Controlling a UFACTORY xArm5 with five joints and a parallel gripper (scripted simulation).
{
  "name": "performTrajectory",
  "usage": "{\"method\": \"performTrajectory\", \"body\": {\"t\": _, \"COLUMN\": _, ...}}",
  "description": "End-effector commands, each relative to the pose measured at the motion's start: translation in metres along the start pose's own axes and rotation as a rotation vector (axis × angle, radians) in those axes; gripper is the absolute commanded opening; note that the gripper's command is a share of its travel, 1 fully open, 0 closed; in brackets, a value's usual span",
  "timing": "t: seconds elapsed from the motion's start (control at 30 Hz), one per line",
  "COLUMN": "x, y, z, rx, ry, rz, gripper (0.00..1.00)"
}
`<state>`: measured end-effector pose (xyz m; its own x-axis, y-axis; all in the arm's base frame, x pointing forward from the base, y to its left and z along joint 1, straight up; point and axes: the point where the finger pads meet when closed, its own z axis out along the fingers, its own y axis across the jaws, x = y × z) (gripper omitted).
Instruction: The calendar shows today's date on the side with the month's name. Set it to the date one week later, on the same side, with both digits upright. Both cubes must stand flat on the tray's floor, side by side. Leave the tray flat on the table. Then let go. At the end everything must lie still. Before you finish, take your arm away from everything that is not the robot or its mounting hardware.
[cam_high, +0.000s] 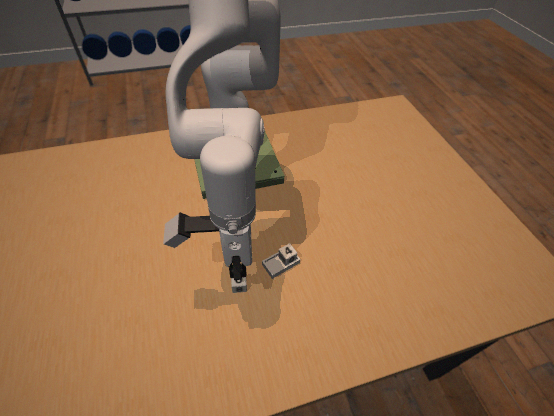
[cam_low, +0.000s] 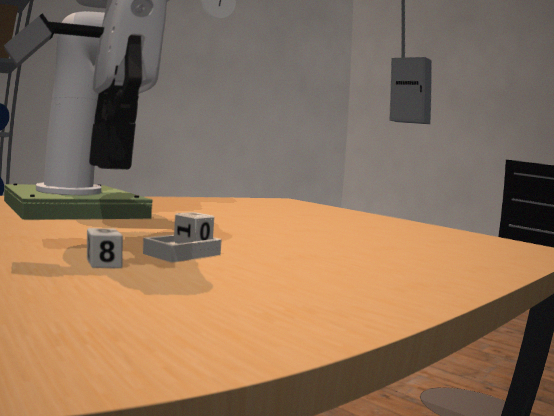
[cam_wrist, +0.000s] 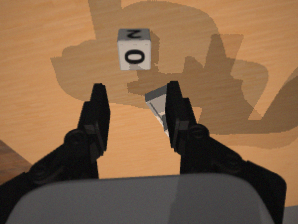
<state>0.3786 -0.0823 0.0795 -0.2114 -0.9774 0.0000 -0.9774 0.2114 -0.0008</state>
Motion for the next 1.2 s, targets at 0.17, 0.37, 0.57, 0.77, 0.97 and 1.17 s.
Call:
{"method": "performTrajectory", "body": {"t": 0.17, "x": 0.0, "y": -0.001, "z": -0.001, "rx": 0.004, "ry": 0.0, "rz": 0.0, "gripper": 0.49}}
{"method": "performTrajectory", "body": {"t": 0.37, "x": 0.0, "y": -0.001, "z": -0.001, "rx": 0.003, "ry": 0.0, "rz": 0.0, "gripper": 0.49}}
{"method": "performTrajectory", "body": {"t": 0.57, "x": 0.0, "y": -0.001, "z": 0.001, "rx": 0.003, "ry": 0.0, "rz": 0.0, "gripper": 0.49}}
{"method": "performTrajectory", "body": {"t": 0.77, "x": 0.0, "y": -0.001, "z": 0.005, "rx": 0.003, "ry": 0.0, "rz": 0.0, "gripper": 0.49}}
{"method": "performTrajectory", "body": {"t": 0.97, "x": 0.0, "y": -0.001, "z": 0.012, "rx": 0.003, "ry": 0.0, "rz": 0.0, "gripper": 0.49}}
{"method": "performTrajectory", "body": {"t": 1.17, "x": 0.0, "y": -0.001, "z": 0.018, "rx": 0.003, "ry": 0.0, "rz": 0.0, "gripper": 0.49}}
